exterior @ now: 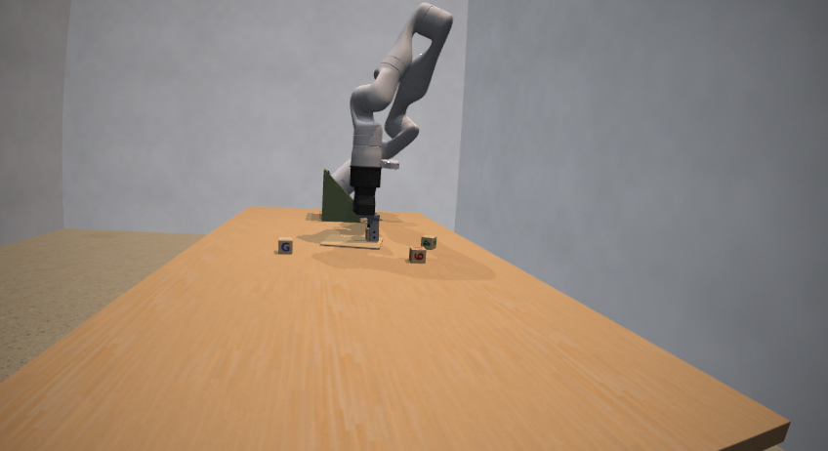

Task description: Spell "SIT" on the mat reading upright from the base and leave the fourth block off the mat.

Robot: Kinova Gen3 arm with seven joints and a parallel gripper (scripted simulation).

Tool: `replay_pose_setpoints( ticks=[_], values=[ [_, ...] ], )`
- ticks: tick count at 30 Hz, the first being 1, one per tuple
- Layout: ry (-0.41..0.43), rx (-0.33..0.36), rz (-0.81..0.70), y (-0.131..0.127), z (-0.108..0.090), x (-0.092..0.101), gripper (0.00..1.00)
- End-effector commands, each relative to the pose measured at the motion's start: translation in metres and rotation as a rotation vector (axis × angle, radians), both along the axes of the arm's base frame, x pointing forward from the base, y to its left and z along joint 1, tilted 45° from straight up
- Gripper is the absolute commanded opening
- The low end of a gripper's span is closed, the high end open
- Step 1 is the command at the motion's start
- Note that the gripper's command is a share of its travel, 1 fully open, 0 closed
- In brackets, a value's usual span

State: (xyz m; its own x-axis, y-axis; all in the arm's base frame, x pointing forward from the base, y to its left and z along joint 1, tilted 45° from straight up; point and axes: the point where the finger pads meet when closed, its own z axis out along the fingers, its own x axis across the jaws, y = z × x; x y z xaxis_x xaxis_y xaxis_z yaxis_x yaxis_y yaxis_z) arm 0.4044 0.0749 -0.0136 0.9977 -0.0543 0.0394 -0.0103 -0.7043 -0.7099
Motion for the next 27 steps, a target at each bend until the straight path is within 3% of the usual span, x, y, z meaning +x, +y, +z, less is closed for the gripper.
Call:
replay_pose_setpoints(
  ticks=[1, 18, 19, 23, 24, 26, 27],
  values=[
    [-0.010, -0.002, 0.007, 0.0005, -0.0002, 0.0010, 0.57],
    [-0.010, -0.002, 0.007, 0.0005, -0.0002, 0.0010, 0.57],
    [-0.010, -0.002, 0.007, 0.0005, -0.0002, 0.0010, 0.63],
    [-0.010, -0.002, 0.007, 0.0005, -0.0002, 0.0010, 0.63],
    [-0.010, -0.002, 0.007, 0.0005, -0.0002, 0.0010, 0.69],
    [-0.010, -0.002, 0.007, 0.0005, -0.0002, 0.0010, 0.69],
    [-0.010, -0.002, 0.007, 0.0005, -0.0002, 0.0010, 0.75]
  ],
)
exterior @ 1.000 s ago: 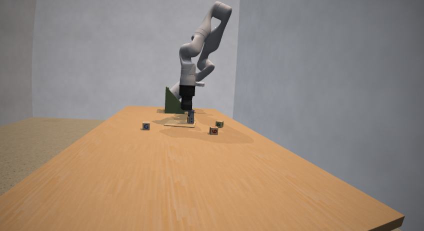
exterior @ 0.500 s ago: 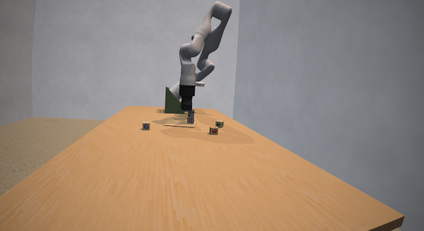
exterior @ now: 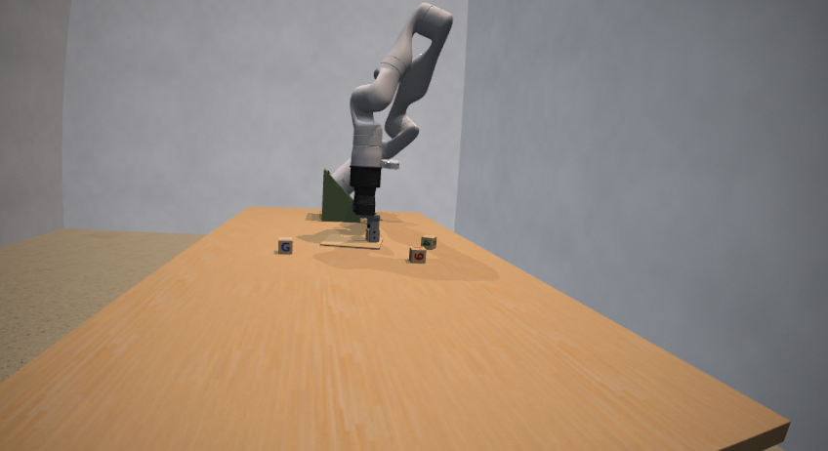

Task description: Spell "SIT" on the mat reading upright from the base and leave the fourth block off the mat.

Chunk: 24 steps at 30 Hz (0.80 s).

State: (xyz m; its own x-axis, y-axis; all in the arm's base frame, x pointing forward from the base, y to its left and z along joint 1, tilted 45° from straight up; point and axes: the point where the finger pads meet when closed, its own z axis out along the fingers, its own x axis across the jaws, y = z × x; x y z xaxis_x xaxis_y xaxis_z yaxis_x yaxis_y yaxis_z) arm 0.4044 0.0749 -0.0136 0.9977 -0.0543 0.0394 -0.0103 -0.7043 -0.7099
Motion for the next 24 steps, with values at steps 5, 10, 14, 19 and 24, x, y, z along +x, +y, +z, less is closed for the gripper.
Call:
replay_pose_setpoints(
  ticks=[5, 10, 14, 19, 24],
  values=[
    [-0.010, -0.002, 0.007, 0.0005, -0.0002, 0.0010, 0.81],
    [-0.010, -0.002, 0.007, 0.0005, -0.0002, 0.0010, 0.87],
    [-0.010, -0.002, 0.007, 0.0005, -0.0002, 0.0010, 0.87],
    [-0.011, -0.002, 0.007, -0.0001, 0.0003, 0.0011, 0.87],
    [-0.014, -0.004, 0.006, -0.0081, 0.0077, 0.0021, 0.87]
  ],
)
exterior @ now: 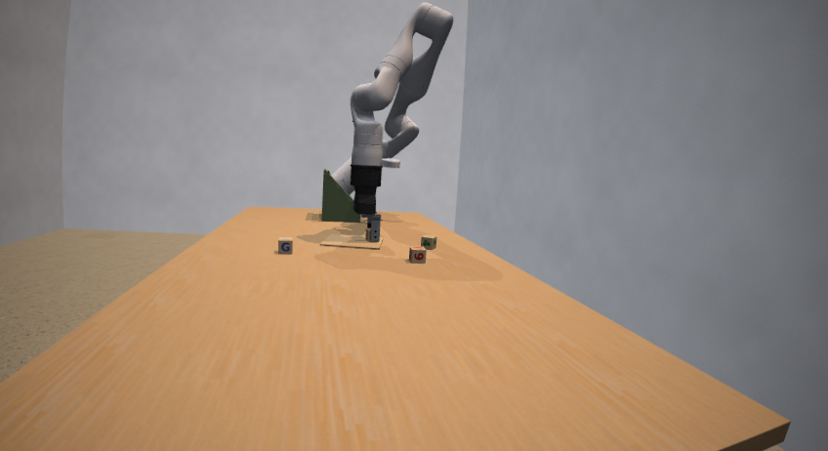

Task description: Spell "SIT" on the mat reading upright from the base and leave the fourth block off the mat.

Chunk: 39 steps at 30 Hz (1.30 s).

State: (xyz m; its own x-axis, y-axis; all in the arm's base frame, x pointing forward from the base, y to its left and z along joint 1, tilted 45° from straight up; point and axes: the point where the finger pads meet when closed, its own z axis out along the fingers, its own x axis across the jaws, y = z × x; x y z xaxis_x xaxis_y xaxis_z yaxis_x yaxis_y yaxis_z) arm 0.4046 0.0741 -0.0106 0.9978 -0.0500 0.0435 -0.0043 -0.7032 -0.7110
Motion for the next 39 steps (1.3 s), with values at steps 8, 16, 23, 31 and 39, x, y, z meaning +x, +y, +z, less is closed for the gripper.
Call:
replay_pose_setpoints(
  ticks=[8, 16, 23, 31, 39],
  values=[
    [-0.011, -0.005, 0.002, -0.028, 0.025, 0.000, 0.87],
    [-0.011, -0.005, 0.002, -0.055, 0.053, -0.002, 0.87],
    [-0.009, -0.004, 0.003, -0.062, 0.060, -0.004, 0.87],
    [-0.008, -0.004, 0.003, -0.062, 0.061, -0.005, 1.00],
    [-0.008, -0.004, 0.003, -0.062, 0.061, -0.005, 1.00]
  ],
)
